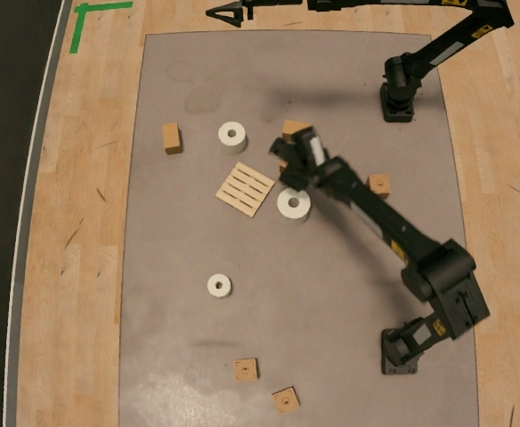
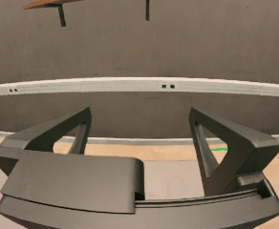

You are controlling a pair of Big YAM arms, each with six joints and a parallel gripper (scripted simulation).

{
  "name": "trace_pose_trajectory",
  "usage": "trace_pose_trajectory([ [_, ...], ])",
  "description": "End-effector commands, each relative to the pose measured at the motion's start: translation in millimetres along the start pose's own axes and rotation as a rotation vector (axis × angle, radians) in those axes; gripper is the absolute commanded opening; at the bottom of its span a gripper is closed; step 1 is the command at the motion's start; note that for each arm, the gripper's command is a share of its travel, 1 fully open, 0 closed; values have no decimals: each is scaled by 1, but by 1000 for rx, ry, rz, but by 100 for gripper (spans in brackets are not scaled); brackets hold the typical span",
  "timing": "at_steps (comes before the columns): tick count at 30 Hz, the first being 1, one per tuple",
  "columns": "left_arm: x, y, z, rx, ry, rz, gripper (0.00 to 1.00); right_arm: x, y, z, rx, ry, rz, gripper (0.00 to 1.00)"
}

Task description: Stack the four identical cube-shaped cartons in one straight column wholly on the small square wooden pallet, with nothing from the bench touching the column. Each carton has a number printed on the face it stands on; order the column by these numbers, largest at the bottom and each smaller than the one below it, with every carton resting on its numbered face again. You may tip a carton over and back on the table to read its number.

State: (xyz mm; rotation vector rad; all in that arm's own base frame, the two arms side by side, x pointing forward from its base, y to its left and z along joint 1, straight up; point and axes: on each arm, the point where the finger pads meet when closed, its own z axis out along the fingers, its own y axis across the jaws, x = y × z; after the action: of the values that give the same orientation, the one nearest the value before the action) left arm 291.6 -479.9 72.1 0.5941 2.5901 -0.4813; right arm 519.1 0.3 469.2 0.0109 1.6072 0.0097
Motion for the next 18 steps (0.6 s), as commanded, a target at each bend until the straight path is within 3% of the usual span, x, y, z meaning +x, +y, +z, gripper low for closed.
trace_pose_trajectory([
  [1, -15, -19, 3, -25, -5, -37, 79, -29, 0, -2, -1, -47, -13, 100],
  [8, 17, -35, 13, -154, -10, 48, 79, -29, 0, -2, -1, -47, -13, 100],
  [12, 39, -26, 18, -212, 5, 83, 79, -29, 0, -2, -1, -47, -13, 100],
  [18, 35, -23, 19, -221, -7, 89, 79, -29, 0, -2, -1, -47, -13, 100],
])
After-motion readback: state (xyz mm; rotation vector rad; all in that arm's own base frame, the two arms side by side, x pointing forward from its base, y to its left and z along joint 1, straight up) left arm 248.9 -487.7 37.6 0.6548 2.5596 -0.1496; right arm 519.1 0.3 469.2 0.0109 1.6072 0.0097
